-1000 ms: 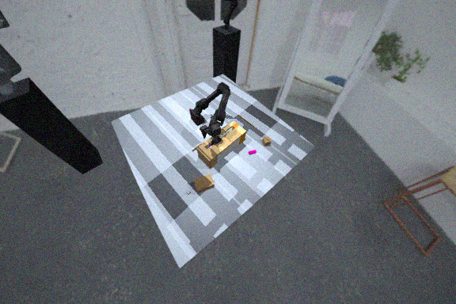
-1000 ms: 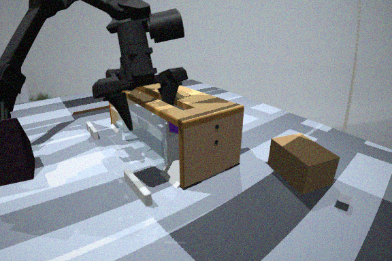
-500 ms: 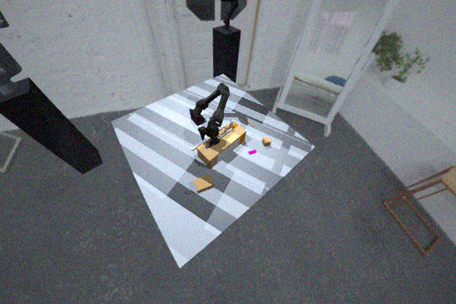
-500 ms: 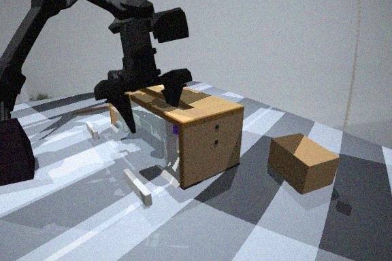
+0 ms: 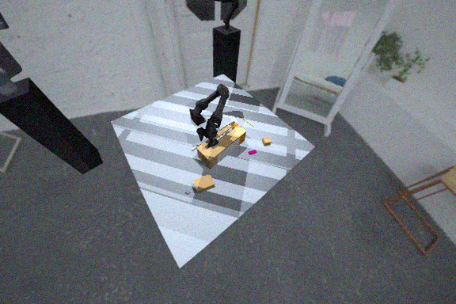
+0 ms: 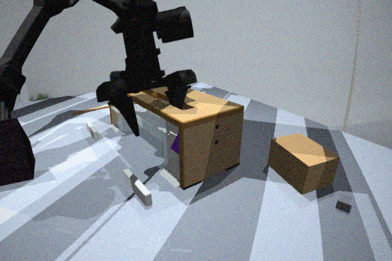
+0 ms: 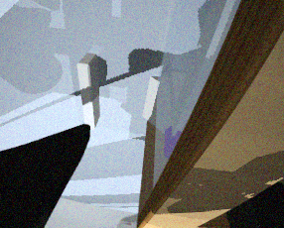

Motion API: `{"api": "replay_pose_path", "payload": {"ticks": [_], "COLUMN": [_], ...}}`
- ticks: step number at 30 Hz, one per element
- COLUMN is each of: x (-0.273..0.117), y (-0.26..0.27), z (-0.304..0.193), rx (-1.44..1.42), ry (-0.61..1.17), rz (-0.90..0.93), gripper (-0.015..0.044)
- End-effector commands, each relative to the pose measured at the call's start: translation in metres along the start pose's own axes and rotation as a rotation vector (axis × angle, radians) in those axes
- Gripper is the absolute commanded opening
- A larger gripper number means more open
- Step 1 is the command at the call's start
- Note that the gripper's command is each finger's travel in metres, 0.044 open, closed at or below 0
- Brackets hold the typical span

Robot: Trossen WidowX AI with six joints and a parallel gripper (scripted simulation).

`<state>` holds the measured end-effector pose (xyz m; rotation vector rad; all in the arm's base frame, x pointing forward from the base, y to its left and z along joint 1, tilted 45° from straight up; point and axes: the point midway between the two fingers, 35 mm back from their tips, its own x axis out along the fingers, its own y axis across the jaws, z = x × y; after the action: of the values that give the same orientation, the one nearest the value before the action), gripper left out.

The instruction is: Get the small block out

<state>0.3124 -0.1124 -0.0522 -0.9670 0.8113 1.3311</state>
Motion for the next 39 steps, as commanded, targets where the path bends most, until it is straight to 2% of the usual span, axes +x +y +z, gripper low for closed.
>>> {"api": "replay_pose_path", "payload": {"ticks": [1, 5, 11, 16, 18, 21, 27, 39], "x": [0.005, -0.002, -0.054, -0.050, -0.050, -0.049, -0.048, -0.045], "y": [0.001, 0.000, -0.001, -0.001, 0.003, 0.009, 0.013, 0.022], "z": [-0.007, -0.012, -0.025, -0.027, -0.037, -0.048, -0.052, -0.062], "rx": [-0.002, -0.001, -0.001, 0.011, 0.067, 0.306, 0.814, 2.110], "ry": [0.000, 0.001, 0.003, 0.003, 0.020, 0.016, -0.048, -0.239], "rz": [0.007, 0.006, 0.001, -0.007, -0.010, -0.024, -0.036, 0.065], "gripper": [0.0400, 0.0400, 0.0400, 0.0400, 0.0348, 0.0285, 0.0285, 0.0285]}}
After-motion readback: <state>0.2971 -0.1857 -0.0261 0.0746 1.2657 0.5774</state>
